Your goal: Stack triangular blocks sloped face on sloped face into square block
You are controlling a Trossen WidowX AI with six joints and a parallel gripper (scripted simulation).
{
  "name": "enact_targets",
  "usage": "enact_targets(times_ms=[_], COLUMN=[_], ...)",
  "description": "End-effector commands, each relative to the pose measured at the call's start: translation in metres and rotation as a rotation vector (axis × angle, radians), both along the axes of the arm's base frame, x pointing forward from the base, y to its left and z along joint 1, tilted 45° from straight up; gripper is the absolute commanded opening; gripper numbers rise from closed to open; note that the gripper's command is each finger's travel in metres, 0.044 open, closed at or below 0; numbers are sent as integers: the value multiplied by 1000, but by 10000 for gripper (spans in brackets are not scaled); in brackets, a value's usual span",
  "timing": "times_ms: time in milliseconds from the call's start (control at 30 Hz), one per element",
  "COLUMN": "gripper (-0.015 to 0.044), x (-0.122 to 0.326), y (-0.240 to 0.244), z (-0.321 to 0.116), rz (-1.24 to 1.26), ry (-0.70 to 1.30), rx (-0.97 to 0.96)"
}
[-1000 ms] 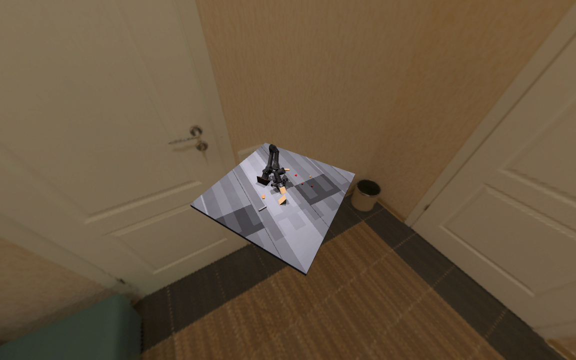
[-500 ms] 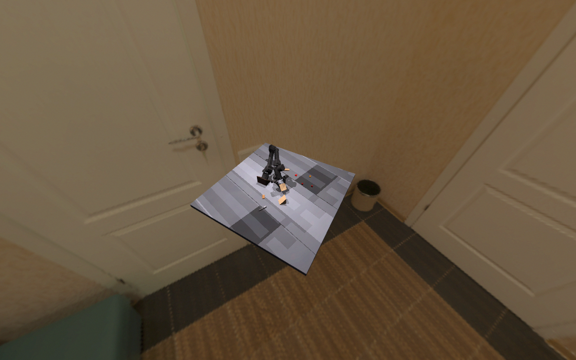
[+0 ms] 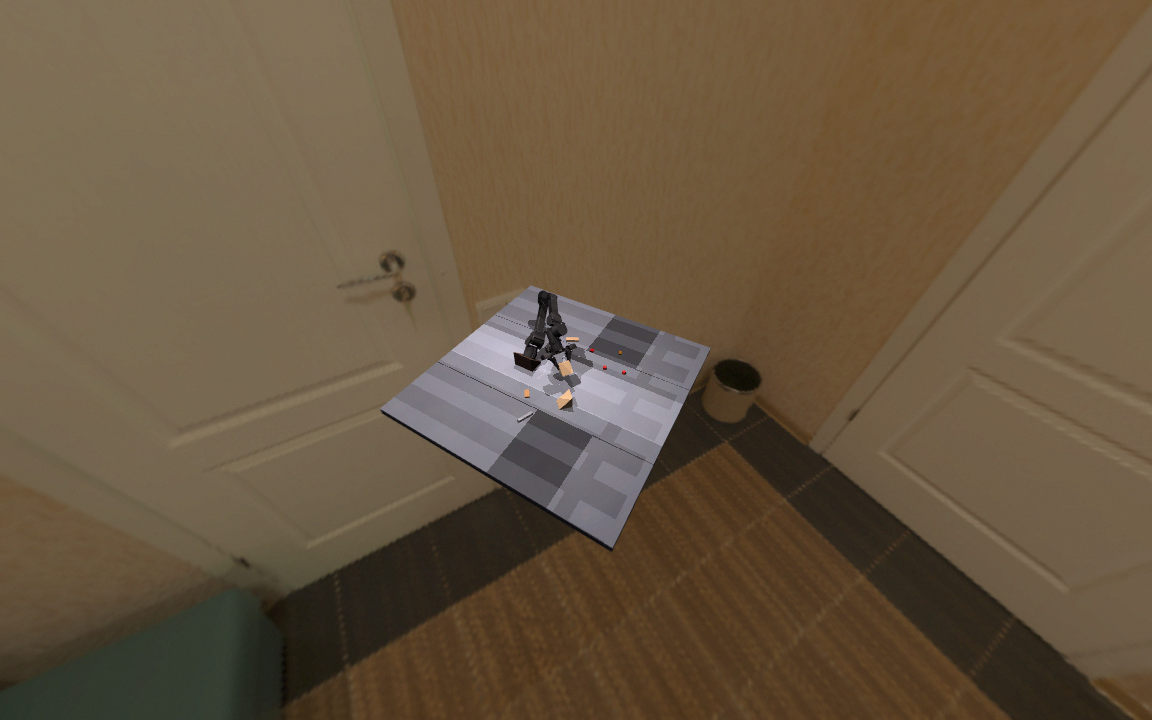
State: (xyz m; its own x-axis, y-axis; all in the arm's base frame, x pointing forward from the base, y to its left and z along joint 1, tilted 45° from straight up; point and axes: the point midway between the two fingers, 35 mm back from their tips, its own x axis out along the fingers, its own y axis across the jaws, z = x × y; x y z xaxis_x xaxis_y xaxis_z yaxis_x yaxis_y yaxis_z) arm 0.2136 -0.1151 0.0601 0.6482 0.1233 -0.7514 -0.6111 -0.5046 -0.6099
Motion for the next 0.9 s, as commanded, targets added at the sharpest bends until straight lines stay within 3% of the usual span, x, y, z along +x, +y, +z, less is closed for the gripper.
enact_targets(times_ms=[0,867], gripper=[0,0], x=[0,6], y=[0,-8], z=[0,-4], rz=[-11,-484], ry=[10,425], rx=[18,628])
